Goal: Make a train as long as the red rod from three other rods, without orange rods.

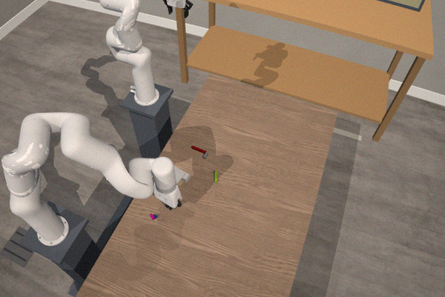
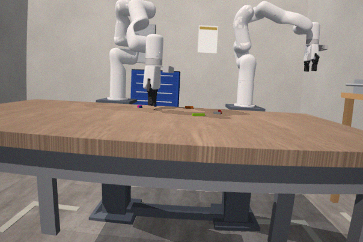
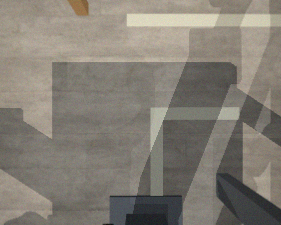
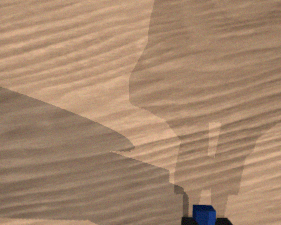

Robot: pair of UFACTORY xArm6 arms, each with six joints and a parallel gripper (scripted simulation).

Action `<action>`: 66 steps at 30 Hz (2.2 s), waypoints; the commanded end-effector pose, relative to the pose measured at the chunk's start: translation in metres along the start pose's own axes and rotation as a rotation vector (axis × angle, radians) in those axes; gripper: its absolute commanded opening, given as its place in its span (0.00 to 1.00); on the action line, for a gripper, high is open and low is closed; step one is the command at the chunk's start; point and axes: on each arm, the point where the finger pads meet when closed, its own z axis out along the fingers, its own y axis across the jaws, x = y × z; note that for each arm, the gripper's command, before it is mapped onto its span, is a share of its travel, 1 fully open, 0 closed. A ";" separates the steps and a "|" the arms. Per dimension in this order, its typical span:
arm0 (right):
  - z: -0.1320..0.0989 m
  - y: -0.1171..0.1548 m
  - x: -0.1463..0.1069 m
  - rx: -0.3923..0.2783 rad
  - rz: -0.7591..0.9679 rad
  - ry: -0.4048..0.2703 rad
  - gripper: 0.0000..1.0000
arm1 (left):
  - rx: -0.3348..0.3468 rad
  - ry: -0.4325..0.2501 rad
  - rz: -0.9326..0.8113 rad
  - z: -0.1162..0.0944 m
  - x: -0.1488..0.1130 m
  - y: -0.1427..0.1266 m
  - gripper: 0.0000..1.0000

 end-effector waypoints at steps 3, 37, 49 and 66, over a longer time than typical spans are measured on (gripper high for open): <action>0.000 0.002 0.002 -0.004 0.000 0.004 0.06 | 0.000 0.005 0.000 -0.002 0.001 0.000 1.00; 0.000 0.002 0.002 -0.004 0.000 0.004 0.06 | 0.000 0.005 0.000 -0.002 0.001 0.000 1.00; 0.005 0.002 0.002 -0.004 0.000 0.004 0.06 | 0.000 0.005 0.000 -0.002 0.001 0.000 1.00; 0.012 0.002 0.002 -0.004 0.000 0.004 0.06 | 0.000 0.005 0.000 -0.002 0.001 0.000 1.00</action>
